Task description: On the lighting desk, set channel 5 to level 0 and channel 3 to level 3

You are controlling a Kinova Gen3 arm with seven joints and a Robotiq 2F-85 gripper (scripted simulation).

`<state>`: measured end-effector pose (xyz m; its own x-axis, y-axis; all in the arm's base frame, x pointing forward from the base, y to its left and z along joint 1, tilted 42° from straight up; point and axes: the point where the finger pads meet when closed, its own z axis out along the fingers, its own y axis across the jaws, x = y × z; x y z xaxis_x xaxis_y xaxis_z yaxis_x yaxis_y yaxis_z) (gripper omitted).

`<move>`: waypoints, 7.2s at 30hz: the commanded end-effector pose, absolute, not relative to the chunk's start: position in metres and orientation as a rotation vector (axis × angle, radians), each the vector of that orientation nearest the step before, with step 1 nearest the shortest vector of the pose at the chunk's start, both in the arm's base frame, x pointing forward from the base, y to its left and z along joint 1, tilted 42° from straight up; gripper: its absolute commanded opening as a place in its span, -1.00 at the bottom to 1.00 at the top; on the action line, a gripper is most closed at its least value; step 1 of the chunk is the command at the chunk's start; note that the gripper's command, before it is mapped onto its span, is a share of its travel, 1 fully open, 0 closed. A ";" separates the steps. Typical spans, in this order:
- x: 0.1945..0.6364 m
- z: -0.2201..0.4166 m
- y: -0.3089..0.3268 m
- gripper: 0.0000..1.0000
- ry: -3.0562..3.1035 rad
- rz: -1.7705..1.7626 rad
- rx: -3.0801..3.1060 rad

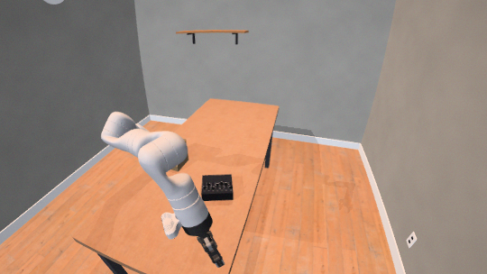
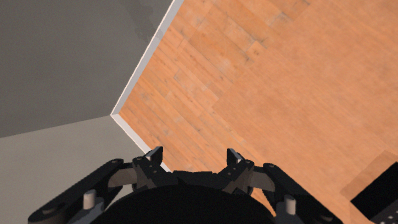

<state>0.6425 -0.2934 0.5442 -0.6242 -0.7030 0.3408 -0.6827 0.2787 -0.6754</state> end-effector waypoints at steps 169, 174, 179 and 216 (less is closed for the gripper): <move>0.451 0.172 -0.099 1.00 -2.684 1.130 -2.531; 0.454 0.173 -0.106 1.00 -2.791 1.207 -2.341; 0.457 0.175 -0.113 1.00 -2.884 1.283 -2.139; 0.462 0.177 -0.124 1.00 -2.998 1.391 -1.812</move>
<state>0.4614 -0.1219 0.1765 -0.3803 0.4848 -0.7876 0.9137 0.3287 -0.2389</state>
